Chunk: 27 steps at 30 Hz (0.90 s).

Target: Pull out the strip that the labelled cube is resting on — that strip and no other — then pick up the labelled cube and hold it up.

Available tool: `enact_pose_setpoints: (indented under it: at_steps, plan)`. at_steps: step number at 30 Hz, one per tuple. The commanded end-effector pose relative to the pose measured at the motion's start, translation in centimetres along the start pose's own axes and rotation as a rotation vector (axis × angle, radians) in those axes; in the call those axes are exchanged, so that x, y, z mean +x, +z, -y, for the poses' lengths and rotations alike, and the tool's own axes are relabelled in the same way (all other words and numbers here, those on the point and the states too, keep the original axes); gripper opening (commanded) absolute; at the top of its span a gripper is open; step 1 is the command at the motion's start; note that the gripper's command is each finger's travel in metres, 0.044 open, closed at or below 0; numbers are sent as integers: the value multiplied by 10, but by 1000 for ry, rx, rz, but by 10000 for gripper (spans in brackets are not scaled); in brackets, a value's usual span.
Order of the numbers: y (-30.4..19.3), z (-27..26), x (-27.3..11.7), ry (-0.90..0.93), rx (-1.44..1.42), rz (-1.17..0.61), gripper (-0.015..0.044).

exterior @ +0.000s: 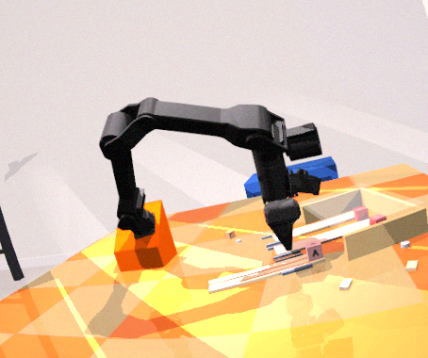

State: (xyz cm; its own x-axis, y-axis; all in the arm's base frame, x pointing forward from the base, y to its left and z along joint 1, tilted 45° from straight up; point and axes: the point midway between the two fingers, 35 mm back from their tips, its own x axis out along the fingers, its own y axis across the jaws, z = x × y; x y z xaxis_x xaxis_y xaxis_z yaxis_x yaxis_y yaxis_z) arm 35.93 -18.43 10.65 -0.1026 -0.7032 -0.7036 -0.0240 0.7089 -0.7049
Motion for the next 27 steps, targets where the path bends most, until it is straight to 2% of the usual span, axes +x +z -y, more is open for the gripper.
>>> enact_pose_setpoints:
  at_steps: [1,15,22,27]
  plan:
    - [15,0,-5,-5,6,7,440]
    - [50,0,-15,-4,7,9,440]
    - [50,0,-6,-4,7,9,256]
    - [51,0,2,-4,7,9,250]
